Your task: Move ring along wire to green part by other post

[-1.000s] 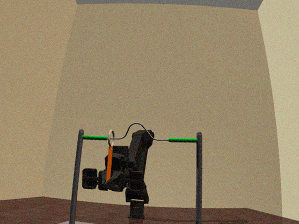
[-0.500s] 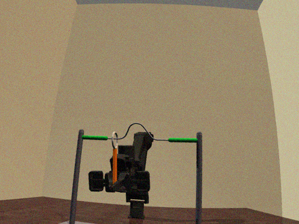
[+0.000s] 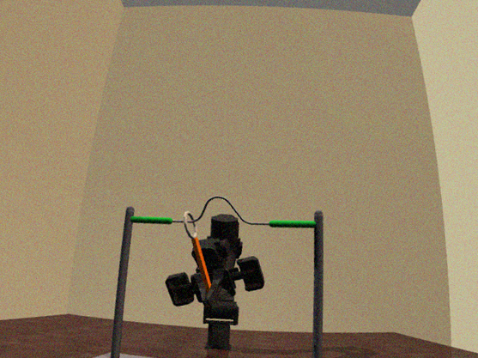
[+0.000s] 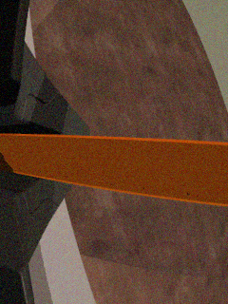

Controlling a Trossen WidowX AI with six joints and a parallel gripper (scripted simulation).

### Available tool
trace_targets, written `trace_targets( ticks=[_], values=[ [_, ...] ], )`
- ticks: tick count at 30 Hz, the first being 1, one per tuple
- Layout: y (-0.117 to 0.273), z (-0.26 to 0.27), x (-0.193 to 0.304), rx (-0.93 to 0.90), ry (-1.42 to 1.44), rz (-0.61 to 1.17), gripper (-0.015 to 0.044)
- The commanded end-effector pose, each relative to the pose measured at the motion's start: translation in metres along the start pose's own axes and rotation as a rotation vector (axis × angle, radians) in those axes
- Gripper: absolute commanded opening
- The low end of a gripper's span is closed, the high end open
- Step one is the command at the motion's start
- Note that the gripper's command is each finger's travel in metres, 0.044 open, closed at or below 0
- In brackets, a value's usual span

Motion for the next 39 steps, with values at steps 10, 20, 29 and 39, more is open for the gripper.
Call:
trace_targets(
  ticks=[10,20,29,39],
  values=[
    [0.029,0.051,-0.031,-0.037,-0.352,0.187,-0.015],
    [0.05,0.067,-0.066,-0.123,-0.565,0.382,-0.015],
    [0.06,0.074,-0.091,-0.196,-0.708,0.481,-0.015],
    [0.06,0.081,-0.099,-0.195,-0.706,0.476,-0.015]
  ],
)
Point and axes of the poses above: the point midway between the two fingers, 35 mm back from their tips, its own y axis back along the fingers, its own z axis across the jaws, x = y × z, the point moved 10 cm from there along y, back along the fingers, and after that the axes turned 2 degrees about y, right-handed, at the moved point
